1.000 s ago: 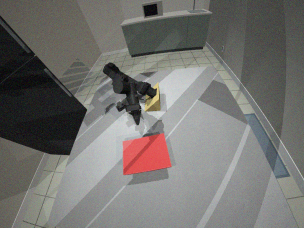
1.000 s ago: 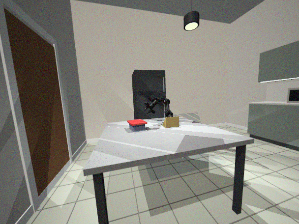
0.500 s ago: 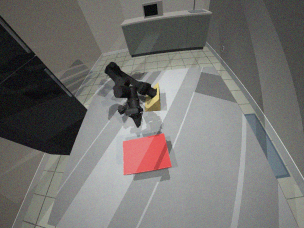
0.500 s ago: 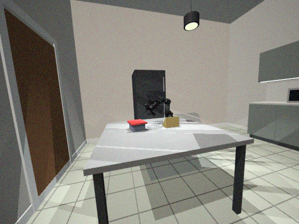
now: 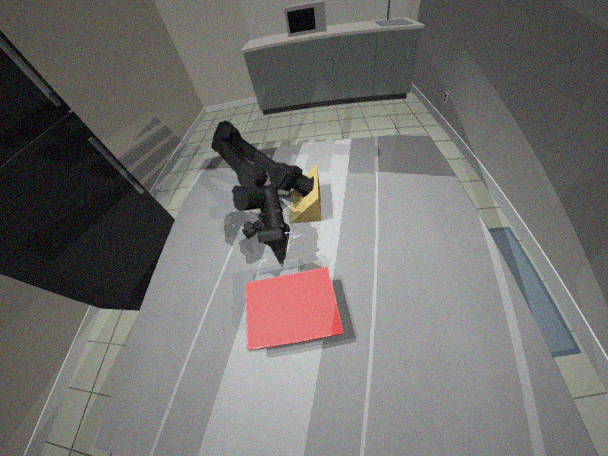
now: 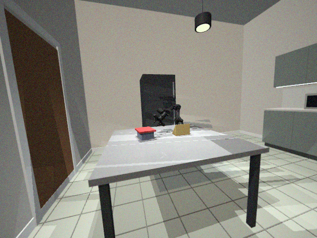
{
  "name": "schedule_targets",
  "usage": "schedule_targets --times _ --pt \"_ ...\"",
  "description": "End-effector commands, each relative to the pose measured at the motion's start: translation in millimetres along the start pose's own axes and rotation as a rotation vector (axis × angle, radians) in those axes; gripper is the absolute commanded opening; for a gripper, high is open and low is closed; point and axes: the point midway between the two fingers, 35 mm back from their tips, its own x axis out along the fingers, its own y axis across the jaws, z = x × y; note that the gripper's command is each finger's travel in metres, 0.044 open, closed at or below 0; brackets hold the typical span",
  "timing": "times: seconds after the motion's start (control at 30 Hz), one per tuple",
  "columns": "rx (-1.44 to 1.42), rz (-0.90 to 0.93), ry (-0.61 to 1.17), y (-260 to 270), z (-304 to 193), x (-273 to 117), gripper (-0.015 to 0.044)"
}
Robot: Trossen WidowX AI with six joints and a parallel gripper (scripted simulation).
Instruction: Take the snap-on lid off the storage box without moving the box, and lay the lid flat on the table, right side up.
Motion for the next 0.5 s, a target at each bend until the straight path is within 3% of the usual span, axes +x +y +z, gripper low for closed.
schedule_targets --times 0.0,0.47 --pt "-0.006 -0.001 0.003 0 0 7 0.0235" --pt "-0.006 -0.001 0.002 1 0 28 0.0235"
